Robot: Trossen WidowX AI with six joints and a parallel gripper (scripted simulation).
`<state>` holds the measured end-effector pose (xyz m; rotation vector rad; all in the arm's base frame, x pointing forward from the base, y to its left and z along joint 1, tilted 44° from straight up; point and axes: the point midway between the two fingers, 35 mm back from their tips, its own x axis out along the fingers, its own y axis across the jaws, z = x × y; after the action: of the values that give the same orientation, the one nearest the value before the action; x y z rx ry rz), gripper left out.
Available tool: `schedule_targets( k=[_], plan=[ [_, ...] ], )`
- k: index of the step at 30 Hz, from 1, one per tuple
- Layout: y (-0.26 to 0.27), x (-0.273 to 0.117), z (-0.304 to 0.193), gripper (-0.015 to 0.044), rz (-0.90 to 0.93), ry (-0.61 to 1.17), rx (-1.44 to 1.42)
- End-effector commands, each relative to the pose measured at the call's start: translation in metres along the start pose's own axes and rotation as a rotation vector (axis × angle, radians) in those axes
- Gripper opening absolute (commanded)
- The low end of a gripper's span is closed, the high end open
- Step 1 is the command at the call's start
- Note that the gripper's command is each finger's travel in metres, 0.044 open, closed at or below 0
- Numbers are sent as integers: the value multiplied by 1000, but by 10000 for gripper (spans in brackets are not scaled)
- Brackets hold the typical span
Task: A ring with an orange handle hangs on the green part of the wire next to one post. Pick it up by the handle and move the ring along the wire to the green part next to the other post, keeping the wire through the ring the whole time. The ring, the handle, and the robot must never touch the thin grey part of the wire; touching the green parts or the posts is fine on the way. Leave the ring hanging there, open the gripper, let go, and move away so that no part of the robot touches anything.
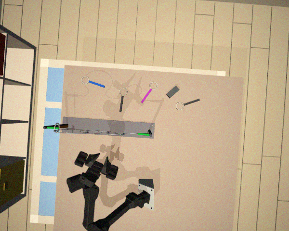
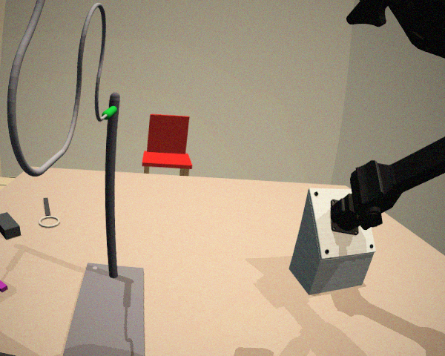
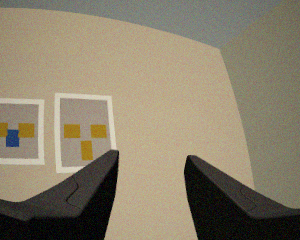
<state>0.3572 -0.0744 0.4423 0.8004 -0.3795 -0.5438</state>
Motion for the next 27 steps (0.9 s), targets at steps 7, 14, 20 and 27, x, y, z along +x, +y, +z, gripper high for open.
schedule_targets(
  k=[7, 14, 20, 27],
  plan=[
    [82, -43, -63, 160, 151, 159, 103],
    [110, -75, -94, 160, 165, 260, 78],
    [132, -103, -127, 160, 223, 336, 78],
    [159, -159, -185, 160, 267, 451, 66]
  ],
)
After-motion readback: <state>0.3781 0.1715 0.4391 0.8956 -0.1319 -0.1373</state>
